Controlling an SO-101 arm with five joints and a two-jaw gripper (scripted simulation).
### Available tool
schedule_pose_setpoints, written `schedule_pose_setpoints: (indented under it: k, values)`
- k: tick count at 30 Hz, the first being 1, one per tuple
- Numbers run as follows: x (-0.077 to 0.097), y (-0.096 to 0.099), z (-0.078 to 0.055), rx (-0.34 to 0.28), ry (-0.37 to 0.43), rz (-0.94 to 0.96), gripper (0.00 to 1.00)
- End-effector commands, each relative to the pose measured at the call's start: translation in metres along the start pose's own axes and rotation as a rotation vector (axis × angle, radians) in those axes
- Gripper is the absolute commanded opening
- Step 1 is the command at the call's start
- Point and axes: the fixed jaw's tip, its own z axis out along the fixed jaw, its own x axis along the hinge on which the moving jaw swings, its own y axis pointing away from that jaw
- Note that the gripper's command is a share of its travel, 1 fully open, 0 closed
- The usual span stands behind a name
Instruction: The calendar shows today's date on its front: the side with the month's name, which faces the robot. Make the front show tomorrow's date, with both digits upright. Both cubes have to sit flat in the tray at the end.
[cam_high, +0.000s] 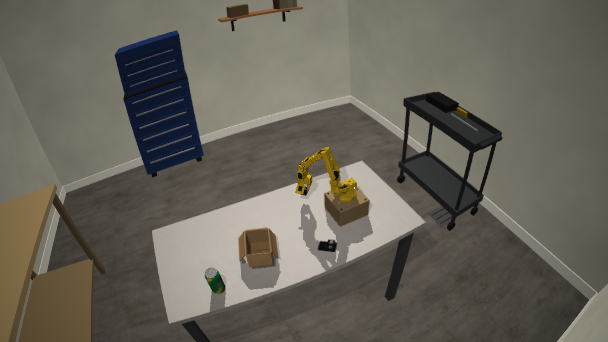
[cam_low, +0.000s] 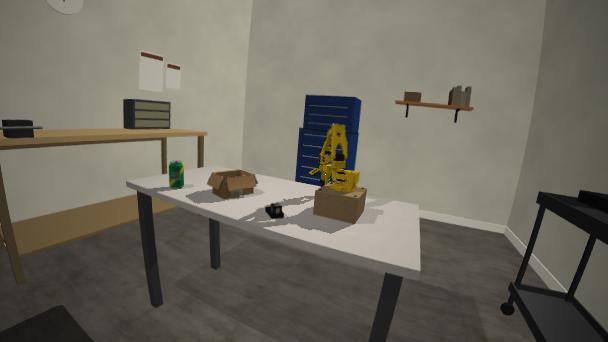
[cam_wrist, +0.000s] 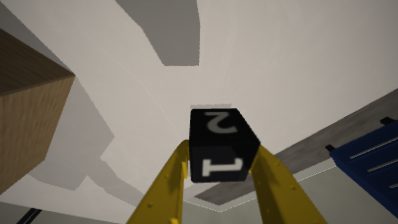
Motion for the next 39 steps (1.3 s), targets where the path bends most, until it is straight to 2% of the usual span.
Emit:
schedule_pose_setpoints:
  k: [1, 39]
  values:
    - [0.002, -0.001, -0.002, 0.018, 0.001, -0.001, 0.0]
    - [0.002, -0.001, 0.01, 0.018, 0.001, -0.001, 0.0]
